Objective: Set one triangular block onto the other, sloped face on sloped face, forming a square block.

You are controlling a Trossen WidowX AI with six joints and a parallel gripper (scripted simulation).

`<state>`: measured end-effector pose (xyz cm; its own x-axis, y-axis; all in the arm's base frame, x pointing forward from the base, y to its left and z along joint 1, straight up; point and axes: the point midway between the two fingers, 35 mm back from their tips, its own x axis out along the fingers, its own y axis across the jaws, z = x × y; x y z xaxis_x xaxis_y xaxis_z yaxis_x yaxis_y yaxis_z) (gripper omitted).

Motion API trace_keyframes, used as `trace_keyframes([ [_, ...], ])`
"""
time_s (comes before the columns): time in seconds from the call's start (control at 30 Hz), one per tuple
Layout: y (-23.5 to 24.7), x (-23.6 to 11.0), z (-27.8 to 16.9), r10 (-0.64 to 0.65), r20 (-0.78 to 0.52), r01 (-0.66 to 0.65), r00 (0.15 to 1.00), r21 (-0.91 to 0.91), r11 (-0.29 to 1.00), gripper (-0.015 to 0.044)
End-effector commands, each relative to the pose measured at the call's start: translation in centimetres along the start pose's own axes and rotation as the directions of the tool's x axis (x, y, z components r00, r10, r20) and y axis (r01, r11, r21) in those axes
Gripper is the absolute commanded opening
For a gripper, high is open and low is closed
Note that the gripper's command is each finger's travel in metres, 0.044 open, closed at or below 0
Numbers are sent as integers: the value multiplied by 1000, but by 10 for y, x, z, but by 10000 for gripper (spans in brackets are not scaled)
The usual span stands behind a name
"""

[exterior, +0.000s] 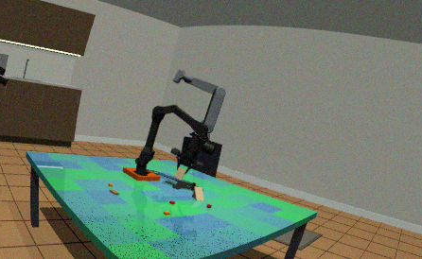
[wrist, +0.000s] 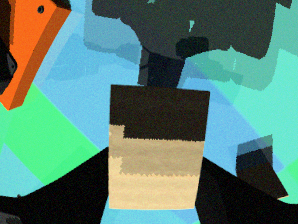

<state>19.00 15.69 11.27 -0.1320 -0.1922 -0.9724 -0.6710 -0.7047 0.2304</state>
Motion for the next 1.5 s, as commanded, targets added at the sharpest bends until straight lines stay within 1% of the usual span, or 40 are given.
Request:
trace_keyframes([
  [0.0, 2, 0, -2, -39, 49, 44, 998, -109, 993, 0],
  [0.23, 3, -3, -4, -103, 121, 134, 987, -287, 948, 0],
  [0.5, 3, -6, -7, -175, 187, 244, 967, -457, 855, 0],
  [0.73, 1, -7, -8, -177, 189, 246, 966, -461, 853, 0],
  [1.47, -67, -29, -57, -185, 184, 250, 965, -454, 855, 0],
])
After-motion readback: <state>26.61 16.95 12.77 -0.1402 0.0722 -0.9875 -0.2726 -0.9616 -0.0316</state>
